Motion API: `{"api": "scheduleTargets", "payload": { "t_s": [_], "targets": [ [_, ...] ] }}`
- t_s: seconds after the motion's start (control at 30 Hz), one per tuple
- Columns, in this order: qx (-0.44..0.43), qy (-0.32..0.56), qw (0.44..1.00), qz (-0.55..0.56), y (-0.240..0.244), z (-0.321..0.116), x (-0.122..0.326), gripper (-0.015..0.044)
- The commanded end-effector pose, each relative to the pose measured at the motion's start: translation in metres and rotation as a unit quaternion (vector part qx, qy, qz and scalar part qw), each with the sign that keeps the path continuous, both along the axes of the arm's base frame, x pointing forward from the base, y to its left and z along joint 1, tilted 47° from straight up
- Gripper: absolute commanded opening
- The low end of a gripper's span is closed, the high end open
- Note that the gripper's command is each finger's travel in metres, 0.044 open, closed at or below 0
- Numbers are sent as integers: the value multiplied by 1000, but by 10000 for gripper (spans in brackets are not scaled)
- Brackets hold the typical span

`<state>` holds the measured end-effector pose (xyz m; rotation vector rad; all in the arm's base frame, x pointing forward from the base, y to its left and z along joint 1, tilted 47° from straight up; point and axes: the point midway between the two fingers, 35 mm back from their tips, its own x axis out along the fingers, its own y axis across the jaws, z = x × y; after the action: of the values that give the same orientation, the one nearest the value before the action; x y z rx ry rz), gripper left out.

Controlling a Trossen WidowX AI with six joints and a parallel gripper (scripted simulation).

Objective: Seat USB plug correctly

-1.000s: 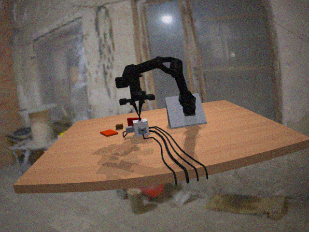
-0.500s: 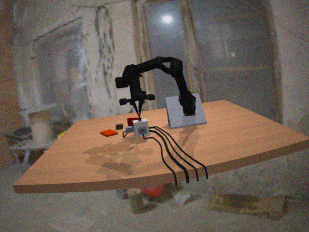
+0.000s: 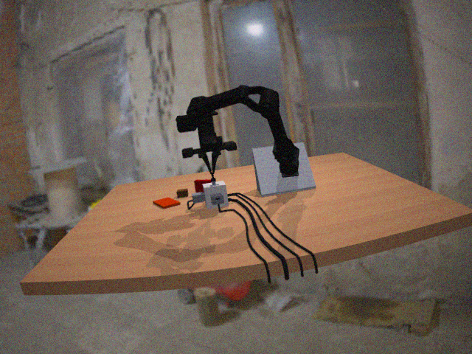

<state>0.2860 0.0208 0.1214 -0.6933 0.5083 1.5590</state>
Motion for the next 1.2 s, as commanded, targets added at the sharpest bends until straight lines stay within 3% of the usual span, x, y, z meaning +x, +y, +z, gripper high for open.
{"api": "scheduleTargets", "payload": {
  "t_s": [0.0, 1.17],
  "targets": [
    [-2, 0, 1000, 2, -3, 2, 1, 0],
    [-2, 30, 999, -29, -14, 14, 1, 0]
  ]
}}
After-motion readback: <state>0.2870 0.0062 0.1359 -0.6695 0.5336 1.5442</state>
